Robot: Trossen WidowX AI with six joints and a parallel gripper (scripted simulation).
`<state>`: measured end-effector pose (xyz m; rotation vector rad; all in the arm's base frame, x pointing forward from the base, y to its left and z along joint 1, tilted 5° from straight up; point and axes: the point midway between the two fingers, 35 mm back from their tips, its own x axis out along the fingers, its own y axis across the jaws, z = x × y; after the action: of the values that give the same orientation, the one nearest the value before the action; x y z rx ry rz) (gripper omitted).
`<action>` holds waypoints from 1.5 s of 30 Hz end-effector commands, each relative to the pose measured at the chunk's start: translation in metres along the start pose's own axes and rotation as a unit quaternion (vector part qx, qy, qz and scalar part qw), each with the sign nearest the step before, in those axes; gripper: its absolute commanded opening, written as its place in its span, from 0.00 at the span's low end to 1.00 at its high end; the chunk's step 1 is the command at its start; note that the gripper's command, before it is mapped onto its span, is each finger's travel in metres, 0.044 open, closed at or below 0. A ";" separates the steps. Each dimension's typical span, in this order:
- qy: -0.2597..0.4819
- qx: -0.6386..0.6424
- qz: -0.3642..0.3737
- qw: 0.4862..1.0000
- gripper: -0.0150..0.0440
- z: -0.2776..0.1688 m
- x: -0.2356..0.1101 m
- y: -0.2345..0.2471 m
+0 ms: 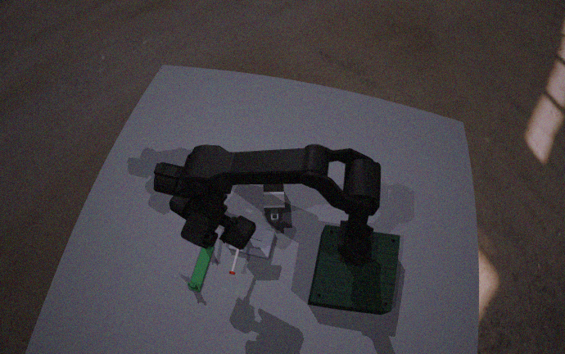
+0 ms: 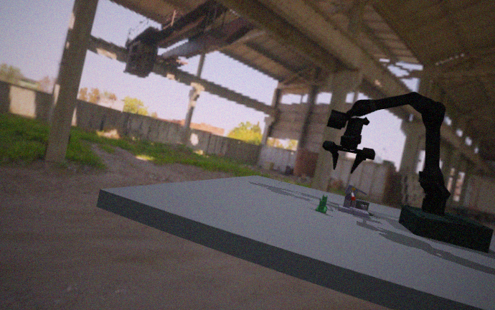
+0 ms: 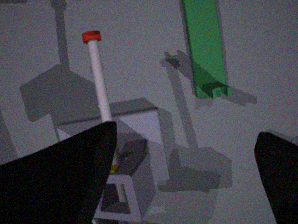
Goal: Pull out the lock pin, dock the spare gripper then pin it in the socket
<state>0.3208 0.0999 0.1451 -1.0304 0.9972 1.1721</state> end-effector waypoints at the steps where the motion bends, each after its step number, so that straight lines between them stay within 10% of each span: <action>1: 0.049 -0.074 0.017 0.996 0.76 0.020 -0.009 0.039; 45: 0.076 -0.121 0.022 0.990 0.76 0.016 0.087 0.062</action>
<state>0.2720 0.1418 0.0651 -1.3106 1.0035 1.2898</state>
